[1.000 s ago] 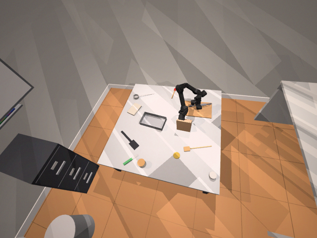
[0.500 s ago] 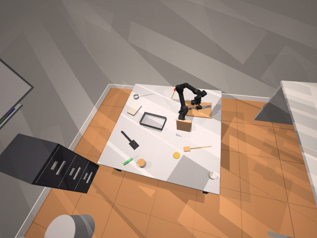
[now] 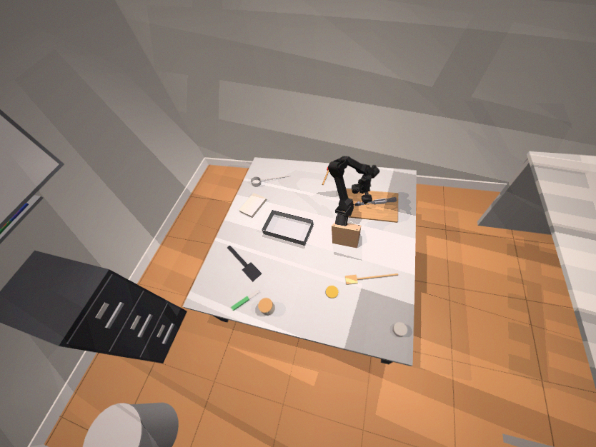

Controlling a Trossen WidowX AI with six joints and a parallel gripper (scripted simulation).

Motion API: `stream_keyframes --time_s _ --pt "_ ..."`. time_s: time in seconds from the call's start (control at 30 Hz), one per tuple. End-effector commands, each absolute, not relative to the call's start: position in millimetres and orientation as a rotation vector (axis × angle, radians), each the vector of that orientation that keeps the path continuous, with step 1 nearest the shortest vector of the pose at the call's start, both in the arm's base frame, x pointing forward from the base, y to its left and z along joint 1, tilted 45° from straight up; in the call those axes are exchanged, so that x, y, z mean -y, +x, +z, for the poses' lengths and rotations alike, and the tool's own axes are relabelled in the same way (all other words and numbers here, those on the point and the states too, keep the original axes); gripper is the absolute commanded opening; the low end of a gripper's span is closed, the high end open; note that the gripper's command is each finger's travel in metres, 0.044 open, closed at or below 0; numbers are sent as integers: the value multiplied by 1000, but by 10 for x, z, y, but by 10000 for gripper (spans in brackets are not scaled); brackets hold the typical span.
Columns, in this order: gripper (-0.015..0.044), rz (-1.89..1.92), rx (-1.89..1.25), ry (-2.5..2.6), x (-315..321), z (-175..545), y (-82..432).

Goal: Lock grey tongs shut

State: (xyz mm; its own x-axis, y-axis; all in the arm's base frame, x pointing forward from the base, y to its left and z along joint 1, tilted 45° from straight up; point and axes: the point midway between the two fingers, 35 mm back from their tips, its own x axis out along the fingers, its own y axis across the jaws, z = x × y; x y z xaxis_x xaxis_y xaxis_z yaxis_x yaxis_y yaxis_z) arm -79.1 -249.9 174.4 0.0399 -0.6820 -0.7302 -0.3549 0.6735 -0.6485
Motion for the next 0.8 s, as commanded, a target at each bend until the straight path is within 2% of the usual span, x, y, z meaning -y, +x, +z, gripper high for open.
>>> stream_keyframes --time_s 0.0,0.33,0.6,0.77 --pt "440 -305 -1579 -883 2357 1897 -412" --pt "440 -357 -1568 -915 1810 2120 148" --pt "440 -362 -1565 -918 1732 2170 161" --pt "440 -346 -1566 -914 1465 2409 126"
